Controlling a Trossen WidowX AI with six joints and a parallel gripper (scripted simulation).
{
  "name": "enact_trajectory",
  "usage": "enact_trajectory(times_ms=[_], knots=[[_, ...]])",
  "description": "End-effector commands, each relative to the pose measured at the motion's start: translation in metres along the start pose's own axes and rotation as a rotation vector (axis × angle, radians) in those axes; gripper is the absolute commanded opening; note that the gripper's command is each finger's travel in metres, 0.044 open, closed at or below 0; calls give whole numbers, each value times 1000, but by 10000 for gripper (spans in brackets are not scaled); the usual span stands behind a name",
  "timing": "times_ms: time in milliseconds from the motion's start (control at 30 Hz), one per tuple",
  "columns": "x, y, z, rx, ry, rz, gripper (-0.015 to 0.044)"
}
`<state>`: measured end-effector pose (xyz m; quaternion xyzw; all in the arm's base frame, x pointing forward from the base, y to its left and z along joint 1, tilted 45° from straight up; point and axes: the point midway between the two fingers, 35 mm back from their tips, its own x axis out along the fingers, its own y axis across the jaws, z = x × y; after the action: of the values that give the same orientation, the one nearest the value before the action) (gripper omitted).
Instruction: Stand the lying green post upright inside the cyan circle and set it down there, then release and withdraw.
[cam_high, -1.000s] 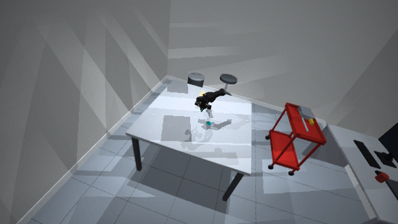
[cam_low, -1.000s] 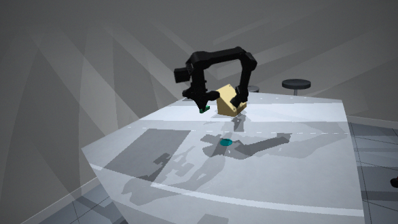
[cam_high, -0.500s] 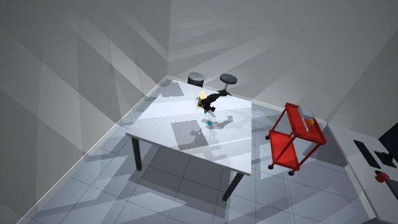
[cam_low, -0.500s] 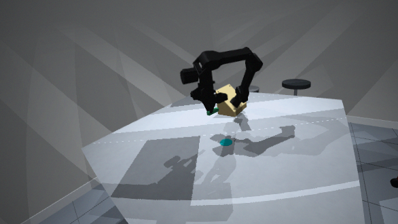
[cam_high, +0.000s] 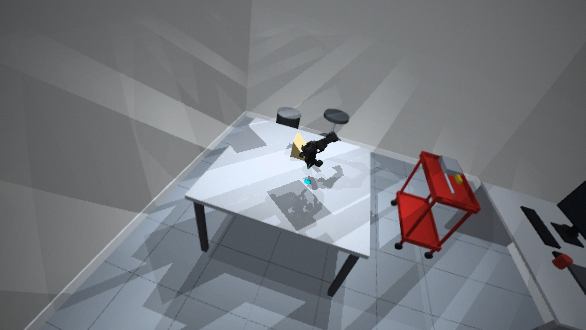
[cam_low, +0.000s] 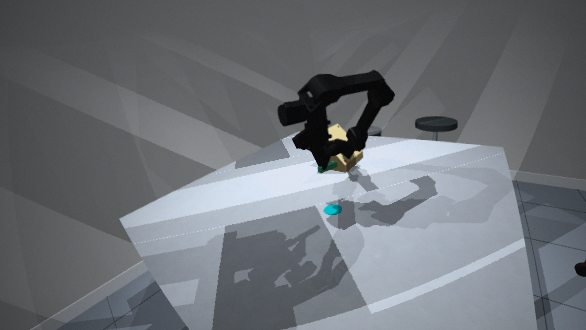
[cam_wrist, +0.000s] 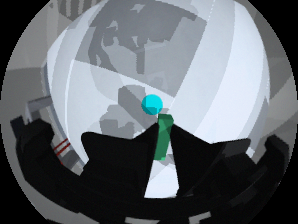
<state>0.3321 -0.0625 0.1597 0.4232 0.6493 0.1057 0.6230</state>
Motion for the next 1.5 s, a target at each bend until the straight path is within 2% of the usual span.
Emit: enact_trajectory(times_ms=[0,1467], knots=[[0,12,-6,36,4,7,23],[23,8,-13,2,-119,-188,23]])
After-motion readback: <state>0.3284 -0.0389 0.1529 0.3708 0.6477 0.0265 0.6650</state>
